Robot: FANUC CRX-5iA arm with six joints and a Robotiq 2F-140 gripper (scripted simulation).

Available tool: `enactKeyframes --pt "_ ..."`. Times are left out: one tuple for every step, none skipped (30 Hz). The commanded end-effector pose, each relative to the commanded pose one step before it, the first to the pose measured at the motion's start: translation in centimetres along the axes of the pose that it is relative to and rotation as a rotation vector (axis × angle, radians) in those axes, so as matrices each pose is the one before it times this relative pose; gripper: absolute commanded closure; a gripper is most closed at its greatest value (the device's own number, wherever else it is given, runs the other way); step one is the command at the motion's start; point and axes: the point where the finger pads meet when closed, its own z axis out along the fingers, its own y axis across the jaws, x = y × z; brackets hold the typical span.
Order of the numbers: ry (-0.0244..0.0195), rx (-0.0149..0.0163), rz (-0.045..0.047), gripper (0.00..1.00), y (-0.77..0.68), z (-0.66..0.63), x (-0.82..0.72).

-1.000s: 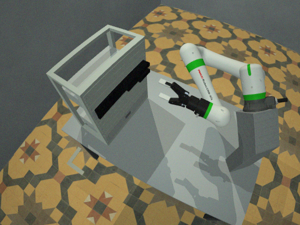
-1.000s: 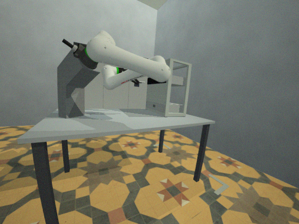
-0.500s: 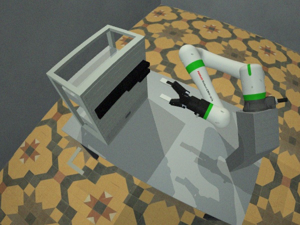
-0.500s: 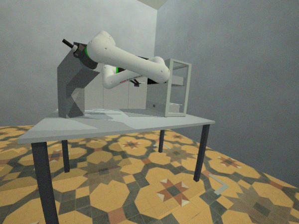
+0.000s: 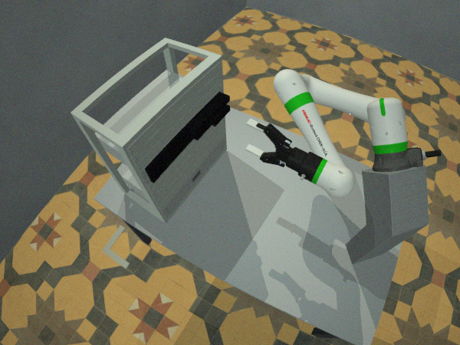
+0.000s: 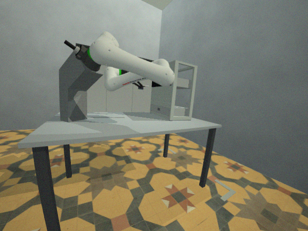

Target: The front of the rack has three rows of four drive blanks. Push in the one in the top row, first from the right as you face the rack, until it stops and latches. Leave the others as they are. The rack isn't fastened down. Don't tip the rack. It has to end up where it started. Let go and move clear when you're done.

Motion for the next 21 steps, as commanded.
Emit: enactKeyframes --pt "0.00065 0.00004 0.00190 0.00 -0.047 -0.007 0.014" --pt "0.00082 -0.00045 0.00131 0.00 0.012 -0.007 0.016" --pt "0.00074 -0.00040 0.00117 0.00 0.011 -0.006 0.015" --pt "0.00066 -0.00035 0.00104 0.00 0.010 -0.005 0.013" --pt "0.00058 -0.00031 0.00092 0.00 0.008 -0.005 0.011" --pt "0.00051 -0.00027 0.00081 0.00 0.007 -0.004 0.010" --pt "0.00044 -0.00023 0.00070 0.00 0.006 -0.004 0.009" --pt "0.00037 -0.00020 0.00060 0.00 0.005 -0.003 0.007" --pt "0.00032 -0.00017 0.00050 0.00 0.005 -0.003 0.006" --pt "0.00026 -0.00014 0.00041 0.00 0.004 -0.002 0.005" --pt "0.00021 -0.00011 0.00034 0.00 0.003 -0.002 0.004" --pt "0.00017 -0.00009 0.00026 0.00 0.002 -0.001 0.003" --pt "0.00013 -0.00007 0.00020 0.00 0.002 -0.001 0.003" --pt "0.00009 -0.00005 0.00015 0.00 0.001 -0.001 0.002" --pt "0.00006 -0.00003 0.00010 0.00 0.001 -0.001 0.001" --pt "0.00004 -0.00002 0.00006 0.00 0.001 0.000 0.001" --pt "0.00000 0.00000 0.00000 0.00 0.000 0.000 0.000" --pt "0.00000 0.00000 0.00000 0.00 0.000 0.000 0.000" --pt "0.00002 -0.00001 0.00003 0.00 0.000 0.000 0.000" --pt "0.00001 0.00000 0.00001 0.00 0.000 0.000 0.000" --pt "0.00000 0.00000 0.00000 0.00 0.000 0.000 0.000"
